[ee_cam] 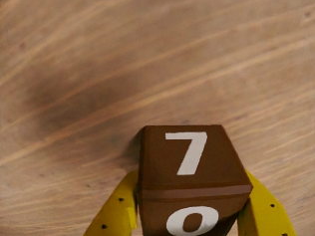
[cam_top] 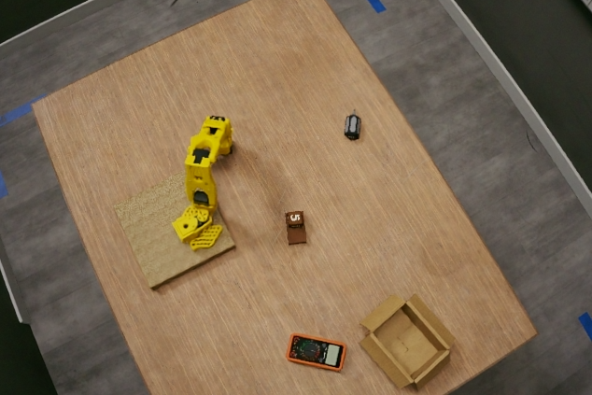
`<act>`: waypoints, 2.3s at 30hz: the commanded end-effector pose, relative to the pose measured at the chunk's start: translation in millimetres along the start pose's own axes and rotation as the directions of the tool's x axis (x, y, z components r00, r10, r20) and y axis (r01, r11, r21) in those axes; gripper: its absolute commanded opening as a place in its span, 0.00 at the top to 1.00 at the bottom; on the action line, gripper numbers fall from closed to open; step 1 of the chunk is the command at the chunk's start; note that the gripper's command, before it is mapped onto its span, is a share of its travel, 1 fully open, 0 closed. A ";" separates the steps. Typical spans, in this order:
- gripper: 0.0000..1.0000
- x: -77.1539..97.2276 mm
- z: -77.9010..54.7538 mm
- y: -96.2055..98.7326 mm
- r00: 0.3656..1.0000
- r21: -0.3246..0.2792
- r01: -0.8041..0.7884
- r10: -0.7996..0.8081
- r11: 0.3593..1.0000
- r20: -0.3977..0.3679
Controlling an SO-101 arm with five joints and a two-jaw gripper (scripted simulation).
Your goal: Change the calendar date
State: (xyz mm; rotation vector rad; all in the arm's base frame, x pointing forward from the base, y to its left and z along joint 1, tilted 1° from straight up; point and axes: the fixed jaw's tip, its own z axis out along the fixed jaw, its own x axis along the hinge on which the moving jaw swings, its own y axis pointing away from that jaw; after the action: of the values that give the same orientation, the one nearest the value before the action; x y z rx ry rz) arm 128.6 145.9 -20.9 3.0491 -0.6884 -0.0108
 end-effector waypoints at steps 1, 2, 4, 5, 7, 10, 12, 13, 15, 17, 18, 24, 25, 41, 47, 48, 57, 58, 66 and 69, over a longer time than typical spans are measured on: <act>0.96 -1.5 2.5 2.1 1.000 -0.020 0.002 -0.001 1.000 0.007; 0.97 -1.5 2.5 2.1 1.000 -0.020 0.002 -0.001 1.000 0.007; 0.98 -1.5 2.5 2.1 1.000 -0.020 0.002 -0.001 1.000 0.007; 0.99 -1.5 2.5 2.1 1.000 -0.020 0.002 -0.001 1.000 0.007; 1.00 -1.5 2.5 2.1 1.000 -0.020 0.002 -0.001 1.000 0.007; 1.00 -1.5 2.5 2.1 1.000 -0.020 0.002 -0.001 1.000 0.007; 1.00 -1.5 2.5 2.1 1.000 -0.020 0.002 -0.001 1.000 0.007; 1.00 -1.5 2.5 2.1 1.000 -0.020 0.002 -0.001 1.000 0.007; 1.00 -1.5 2.4 2.1 1.000 -0.020 0.002 -0.001 1.000 0.007; 1.00 -1.4 1.6 2.0 1.000 -0.020 0.002 -0.001 1.000 0.007; 1.00 -1.4 0.8 1.9 1.000 -0.020 0.002 -0.001 1.000 0.007; 1.00 -0.8 -10.3 1.1 1.000 -0.020 0.002 -0.001 1.000 0.007; 1.00 -0.7 -13.0 1.0 1.000 -0.020 0.002 -0.001 1.000 0.007; 1.00 -0.2 -46.4 3.3 1.000 -0.020 0.002 -0.001 1.000 0.007; 1.00 -0.3 -47.4 3.5 1.000 -0.020 0.002 -0.001 1.000 0.007; 1.00 -0.3 -47.4 3.5 1.000 -0.020 0.002 -0.001 1.000 0.007; 1.00 1.3 -47.2 3.8 0.999 -0.020 -0.040 0.040 0.999 0.006; 1.00 1.8 -47.1 3.9 0.999 -0.020 -0.053 0.053 0.998 0.006; 1.00 6.4 -46.6 4.9 0.985 -0.021 -0.172 0.172 0.985 0.005; 1.00 9.8 -46.2 5.6 0.966 -0.021 -0.259 0.259 0.966 0.004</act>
State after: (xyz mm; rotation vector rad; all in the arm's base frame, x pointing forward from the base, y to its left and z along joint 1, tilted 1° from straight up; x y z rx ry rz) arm 130.4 138.2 22.6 2.9476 -0.9284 -0.0349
